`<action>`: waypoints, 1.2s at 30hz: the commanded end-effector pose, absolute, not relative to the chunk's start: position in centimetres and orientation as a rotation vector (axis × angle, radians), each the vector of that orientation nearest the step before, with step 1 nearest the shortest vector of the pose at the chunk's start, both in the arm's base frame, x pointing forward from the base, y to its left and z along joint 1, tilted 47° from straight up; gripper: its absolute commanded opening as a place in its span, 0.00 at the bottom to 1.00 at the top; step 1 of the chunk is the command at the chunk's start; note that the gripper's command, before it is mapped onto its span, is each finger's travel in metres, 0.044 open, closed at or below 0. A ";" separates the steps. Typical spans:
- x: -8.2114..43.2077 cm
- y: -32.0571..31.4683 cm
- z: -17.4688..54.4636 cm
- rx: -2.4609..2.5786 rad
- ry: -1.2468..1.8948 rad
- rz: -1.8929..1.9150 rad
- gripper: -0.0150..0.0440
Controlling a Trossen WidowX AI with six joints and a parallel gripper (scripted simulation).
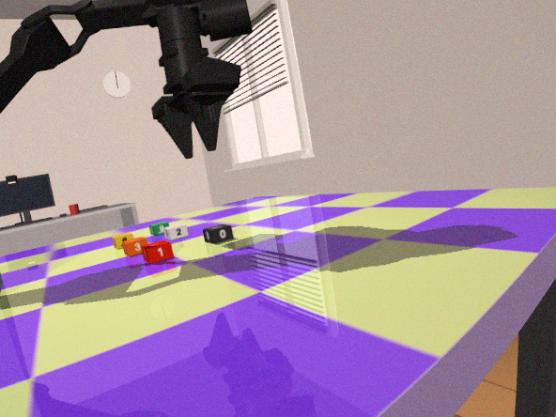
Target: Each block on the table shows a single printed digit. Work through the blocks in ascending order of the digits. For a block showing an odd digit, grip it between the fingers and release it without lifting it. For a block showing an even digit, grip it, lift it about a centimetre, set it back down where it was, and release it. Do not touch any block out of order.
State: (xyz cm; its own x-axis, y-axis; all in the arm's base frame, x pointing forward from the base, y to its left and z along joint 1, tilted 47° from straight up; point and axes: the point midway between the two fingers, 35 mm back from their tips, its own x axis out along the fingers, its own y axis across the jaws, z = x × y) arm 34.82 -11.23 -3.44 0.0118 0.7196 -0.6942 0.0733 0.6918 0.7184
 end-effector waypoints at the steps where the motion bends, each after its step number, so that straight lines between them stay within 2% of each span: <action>1: 34.7 -11.3 -3.5 0.685 1.498 0.573 0.93; 10: 34.8 -11.1 -3.7 0.685 1.498 0.573 0.93; 16: 34.9 -5.6 -9.0 0.687 1.496 0.576 0.93; 36: 34.9 -3.8 -10.6 0.687 1.497 0.577 0.93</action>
State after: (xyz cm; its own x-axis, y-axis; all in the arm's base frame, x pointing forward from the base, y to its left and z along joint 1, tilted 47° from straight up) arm 34.89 -4.28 -10.22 0.0056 0.7199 -0.6941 0.0674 0.6922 0.7185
